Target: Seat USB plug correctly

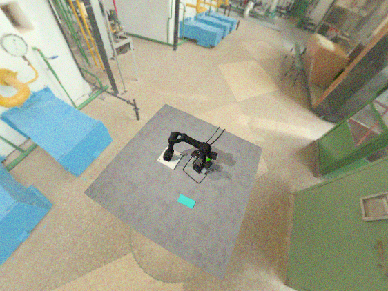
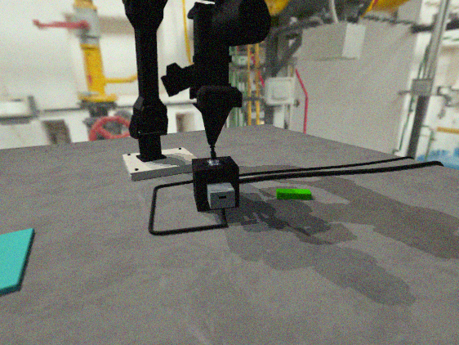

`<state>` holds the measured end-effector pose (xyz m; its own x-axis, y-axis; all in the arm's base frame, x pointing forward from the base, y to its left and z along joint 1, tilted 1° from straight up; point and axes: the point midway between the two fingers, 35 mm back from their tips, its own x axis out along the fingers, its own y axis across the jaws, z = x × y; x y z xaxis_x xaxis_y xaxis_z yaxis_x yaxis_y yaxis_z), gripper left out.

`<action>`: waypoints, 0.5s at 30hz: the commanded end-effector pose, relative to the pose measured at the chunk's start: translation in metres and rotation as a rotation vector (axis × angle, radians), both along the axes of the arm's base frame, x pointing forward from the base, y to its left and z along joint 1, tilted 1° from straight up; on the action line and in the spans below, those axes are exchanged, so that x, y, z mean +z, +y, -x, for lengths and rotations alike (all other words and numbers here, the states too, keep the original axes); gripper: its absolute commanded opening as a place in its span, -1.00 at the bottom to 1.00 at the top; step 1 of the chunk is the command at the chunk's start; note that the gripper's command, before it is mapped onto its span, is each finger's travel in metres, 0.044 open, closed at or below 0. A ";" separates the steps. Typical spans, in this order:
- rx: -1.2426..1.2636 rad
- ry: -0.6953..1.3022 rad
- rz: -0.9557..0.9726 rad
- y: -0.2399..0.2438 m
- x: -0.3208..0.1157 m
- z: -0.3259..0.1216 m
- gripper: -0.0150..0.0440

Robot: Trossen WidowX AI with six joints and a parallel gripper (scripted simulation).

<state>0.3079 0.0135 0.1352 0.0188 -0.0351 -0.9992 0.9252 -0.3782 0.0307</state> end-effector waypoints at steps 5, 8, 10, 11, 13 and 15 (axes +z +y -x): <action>-0.005 0.000 0.004 -0.001 -0.002 0.000 -0.49; -0.005 0.000 0.004 -0.001 -0.002 0.000 -0.49; -0.005 0.000 0.004 -0.001 -0.002 0.000 -0.49; -0.005 0.000 0.004 -0.001 -0.002 0.000 -0.49; -0.005 0.000 0.004 -0.001 -0.003 0.000 -0.49; -0.005 0.000 0.004 -0.001 -0.003 0.000 -0.49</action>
